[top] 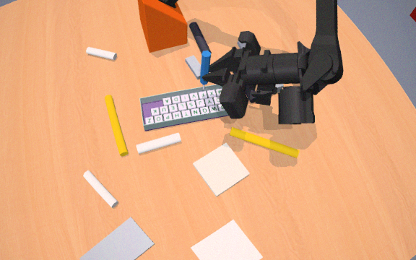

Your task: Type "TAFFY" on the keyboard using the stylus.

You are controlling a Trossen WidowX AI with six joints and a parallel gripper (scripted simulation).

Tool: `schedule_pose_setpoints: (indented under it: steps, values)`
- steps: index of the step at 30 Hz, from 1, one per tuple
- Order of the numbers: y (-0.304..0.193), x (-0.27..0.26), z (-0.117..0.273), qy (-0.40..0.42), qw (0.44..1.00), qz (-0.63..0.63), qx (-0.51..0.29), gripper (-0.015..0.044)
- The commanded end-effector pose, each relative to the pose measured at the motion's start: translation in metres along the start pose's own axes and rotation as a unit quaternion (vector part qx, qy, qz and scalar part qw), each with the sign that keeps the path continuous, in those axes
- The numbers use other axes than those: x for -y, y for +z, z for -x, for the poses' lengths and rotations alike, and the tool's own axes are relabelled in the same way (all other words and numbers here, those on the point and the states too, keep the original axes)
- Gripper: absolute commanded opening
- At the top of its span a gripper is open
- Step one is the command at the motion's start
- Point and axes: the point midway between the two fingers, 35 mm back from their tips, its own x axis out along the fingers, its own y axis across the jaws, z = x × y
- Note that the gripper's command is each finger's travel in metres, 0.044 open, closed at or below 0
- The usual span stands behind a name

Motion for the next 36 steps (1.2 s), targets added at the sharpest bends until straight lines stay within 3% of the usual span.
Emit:
schedule_pose_setpoints:
  steps: [1, 5, 8, 36]
  values:
    - [0.007, -0.002, -0.007, 0.005, 1.000, 0.000, -0.002, 0.0000]
    - [0.007, -0.002, -0.007, 0.005, 1.000, 0.000, -0.002, 0.0000]
    - [0.009, -0.001, -0.009, 0.005, 1.000, 0.000, -0.002, 0.0079]
    - [0.018, -0.001, -0.014, 0.005, 1.000, 0.000, -0.002, 0.0081]
